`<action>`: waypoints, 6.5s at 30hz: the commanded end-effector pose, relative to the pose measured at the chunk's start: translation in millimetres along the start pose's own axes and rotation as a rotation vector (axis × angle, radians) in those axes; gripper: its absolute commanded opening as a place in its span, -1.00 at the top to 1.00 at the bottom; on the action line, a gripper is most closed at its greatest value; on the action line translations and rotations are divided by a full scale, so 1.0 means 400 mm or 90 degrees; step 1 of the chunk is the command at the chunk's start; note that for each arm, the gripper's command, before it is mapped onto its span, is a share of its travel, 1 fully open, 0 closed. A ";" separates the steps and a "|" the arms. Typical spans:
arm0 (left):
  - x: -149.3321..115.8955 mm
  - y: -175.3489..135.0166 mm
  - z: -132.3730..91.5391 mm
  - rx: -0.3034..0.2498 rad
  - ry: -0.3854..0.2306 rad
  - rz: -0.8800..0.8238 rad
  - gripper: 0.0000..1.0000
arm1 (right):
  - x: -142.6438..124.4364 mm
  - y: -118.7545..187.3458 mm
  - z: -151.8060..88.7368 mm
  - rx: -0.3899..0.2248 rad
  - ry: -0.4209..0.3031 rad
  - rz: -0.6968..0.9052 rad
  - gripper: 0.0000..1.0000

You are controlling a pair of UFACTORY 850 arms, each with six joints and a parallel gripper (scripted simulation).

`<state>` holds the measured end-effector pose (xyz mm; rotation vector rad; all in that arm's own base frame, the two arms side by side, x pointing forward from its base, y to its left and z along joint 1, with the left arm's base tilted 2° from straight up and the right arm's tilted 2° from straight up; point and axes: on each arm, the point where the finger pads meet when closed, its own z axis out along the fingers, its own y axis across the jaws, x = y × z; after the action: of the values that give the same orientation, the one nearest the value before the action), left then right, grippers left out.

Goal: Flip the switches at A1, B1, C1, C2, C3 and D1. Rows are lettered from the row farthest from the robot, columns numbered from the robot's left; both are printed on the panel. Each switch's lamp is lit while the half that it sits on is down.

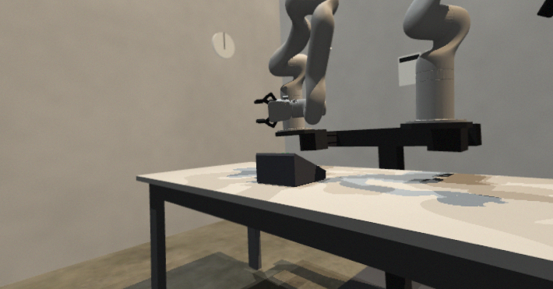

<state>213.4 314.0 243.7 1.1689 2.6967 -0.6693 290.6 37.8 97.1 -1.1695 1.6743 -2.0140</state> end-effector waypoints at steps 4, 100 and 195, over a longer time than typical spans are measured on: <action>0.080 -0.045 -0.133 -0.062 0.022 0.104 -1.00 | 0.000 -0.001 0.000 0.000 0.000 0.000 -1.00; 0.321 -0.482 -0.586 -0.157 0.289 0.467 -1.00 | -0.083 0.027 -0.027 -0.078 -0.073 0.024 1.00; 0.321 -0.482 -0.586 -0.157 0.289 0.467 -1.00 | -0.604 0.189 -0.416 -0.478 -0.576 -0.050 1.00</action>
<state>-0.5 387.1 482.7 2.2385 2.2417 0.0423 302.5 289.0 -69.8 -1.9732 1.8385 -0.5798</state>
